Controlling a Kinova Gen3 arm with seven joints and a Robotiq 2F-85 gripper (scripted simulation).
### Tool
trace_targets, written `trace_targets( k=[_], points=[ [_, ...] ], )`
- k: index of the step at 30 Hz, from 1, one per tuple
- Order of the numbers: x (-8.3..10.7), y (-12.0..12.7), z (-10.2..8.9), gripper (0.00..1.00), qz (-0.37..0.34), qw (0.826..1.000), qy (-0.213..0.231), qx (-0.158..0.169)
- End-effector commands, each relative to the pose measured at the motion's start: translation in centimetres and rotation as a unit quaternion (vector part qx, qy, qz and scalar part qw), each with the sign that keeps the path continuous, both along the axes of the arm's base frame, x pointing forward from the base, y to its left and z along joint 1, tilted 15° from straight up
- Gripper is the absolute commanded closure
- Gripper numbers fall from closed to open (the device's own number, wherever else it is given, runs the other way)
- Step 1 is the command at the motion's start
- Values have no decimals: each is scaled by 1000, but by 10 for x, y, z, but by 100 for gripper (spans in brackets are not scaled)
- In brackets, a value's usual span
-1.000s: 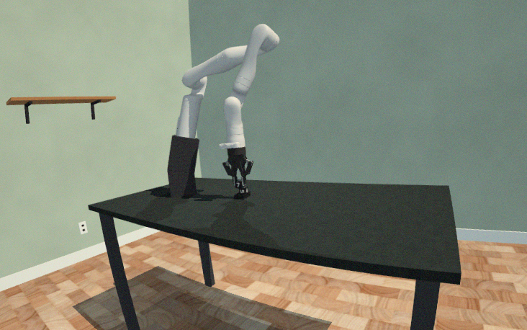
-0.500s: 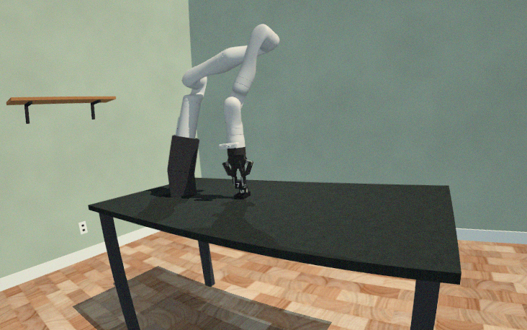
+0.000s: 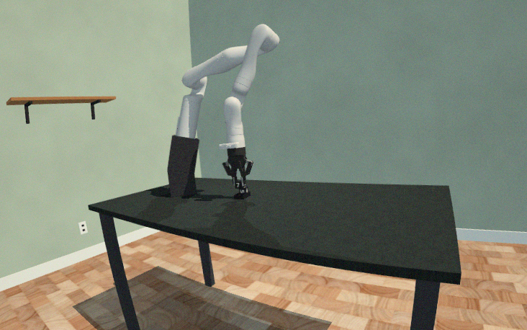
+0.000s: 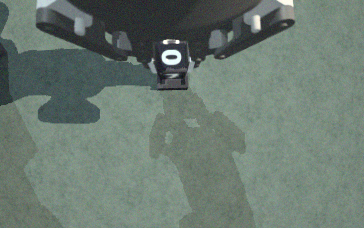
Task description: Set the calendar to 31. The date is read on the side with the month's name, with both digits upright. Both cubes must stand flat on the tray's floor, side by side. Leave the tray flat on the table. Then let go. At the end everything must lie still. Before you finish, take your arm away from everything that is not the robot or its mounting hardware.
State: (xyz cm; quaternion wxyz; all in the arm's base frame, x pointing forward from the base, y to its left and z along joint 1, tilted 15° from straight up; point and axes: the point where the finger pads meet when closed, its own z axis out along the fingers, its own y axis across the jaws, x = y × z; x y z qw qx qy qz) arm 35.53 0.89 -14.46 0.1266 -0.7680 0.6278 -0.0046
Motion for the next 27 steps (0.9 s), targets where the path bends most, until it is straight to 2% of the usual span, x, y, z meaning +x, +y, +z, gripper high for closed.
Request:
trace_targets(
  k=[1,27],
  points=[
    [0,0,0,74,0,1000,-1,0],
    [2,2,-10,74,0,1000,0,0]
  ],
)
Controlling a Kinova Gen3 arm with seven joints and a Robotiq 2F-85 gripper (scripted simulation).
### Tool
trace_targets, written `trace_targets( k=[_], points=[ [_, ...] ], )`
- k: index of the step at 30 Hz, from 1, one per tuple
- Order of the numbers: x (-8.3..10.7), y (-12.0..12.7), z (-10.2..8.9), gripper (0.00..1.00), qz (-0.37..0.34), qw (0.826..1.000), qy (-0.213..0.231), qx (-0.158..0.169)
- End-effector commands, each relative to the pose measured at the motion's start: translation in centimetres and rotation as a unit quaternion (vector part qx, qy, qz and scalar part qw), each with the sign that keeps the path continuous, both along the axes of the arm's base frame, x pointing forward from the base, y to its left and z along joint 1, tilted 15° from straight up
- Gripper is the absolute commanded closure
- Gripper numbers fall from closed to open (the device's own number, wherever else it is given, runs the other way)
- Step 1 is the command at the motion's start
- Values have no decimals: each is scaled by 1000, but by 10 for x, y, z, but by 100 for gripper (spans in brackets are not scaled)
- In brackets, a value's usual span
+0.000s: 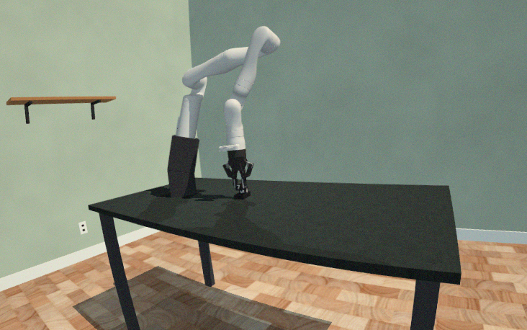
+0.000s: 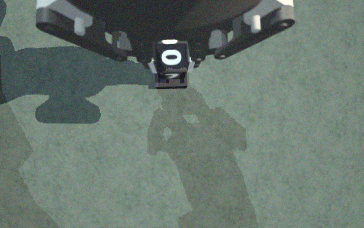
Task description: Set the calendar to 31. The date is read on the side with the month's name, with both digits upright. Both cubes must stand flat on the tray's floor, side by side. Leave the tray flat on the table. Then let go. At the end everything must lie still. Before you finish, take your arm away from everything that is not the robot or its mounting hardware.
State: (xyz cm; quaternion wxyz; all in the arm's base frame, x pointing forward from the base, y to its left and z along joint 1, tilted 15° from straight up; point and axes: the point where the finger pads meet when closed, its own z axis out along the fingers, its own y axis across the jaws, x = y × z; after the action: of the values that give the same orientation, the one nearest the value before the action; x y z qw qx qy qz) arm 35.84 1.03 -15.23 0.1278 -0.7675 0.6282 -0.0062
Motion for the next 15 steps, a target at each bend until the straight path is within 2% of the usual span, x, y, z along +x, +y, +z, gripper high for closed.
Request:
trace_targets(
  k=[1,15],
  points=[
    [-1,0,-2,74,1,1000,1,0],
    [1,2,-13,74,1,1000,1,0]
  ],
)
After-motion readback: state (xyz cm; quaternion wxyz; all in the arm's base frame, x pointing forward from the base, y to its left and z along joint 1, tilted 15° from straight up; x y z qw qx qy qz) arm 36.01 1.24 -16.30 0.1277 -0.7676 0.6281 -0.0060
